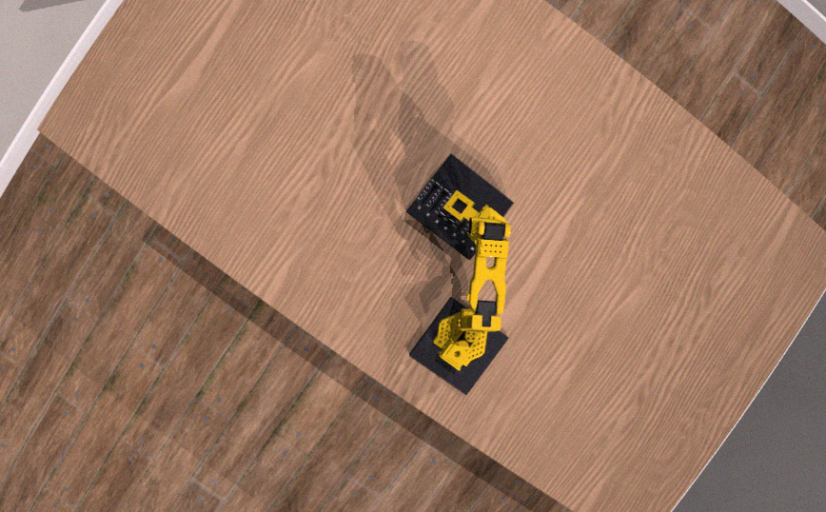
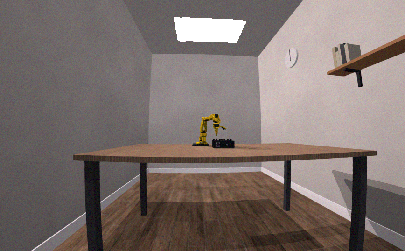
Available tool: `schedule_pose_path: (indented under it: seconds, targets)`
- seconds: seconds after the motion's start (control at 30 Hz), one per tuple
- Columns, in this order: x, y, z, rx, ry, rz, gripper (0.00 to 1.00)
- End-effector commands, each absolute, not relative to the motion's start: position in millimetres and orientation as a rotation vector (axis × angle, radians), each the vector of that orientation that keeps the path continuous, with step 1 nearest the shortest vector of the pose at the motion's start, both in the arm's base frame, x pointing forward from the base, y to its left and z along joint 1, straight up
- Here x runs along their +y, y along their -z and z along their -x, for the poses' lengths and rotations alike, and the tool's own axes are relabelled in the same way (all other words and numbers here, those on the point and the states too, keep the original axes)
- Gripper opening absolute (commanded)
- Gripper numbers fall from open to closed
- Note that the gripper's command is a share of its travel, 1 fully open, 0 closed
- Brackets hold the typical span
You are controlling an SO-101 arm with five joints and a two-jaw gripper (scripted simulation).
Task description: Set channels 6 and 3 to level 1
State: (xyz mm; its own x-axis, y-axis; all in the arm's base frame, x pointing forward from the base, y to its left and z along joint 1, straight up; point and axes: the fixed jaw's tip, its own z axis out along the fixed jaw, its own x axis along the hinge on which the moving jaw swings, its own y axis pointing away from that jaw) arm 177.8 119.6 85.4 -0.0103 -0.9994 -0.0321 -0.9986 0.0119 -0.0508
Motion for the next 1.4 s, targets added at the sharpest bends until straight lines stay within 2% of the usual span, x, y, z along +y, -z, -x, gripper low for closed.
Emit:
schedule_pose_path:
  seconds: [0.0,0.5,0.77,0.8,1.27,1.33,1.37]
  targets:
    - [118.9,-93.1,-179.7,2.169,0.031,2.140,0.00]
    - [116.5,-94.5,-177.1,1.966,0.045,2.328,0.00]
    - [109.9,-96.0,-171.2,1.463,0.067,2.688,0.00]
    - [108.6,-96.3,-170.0,1.228,0.077,2.808,0.00]
    - [96.6,-98.3,-154.4,0.061,0.082,3.105,0.00]
    - [96.6,-98.3,-154.4,0.061,0.082,3.105,0.00]
    - [96.5,-98.2,-153.2,-0.199,0.082,3.105,0.00]
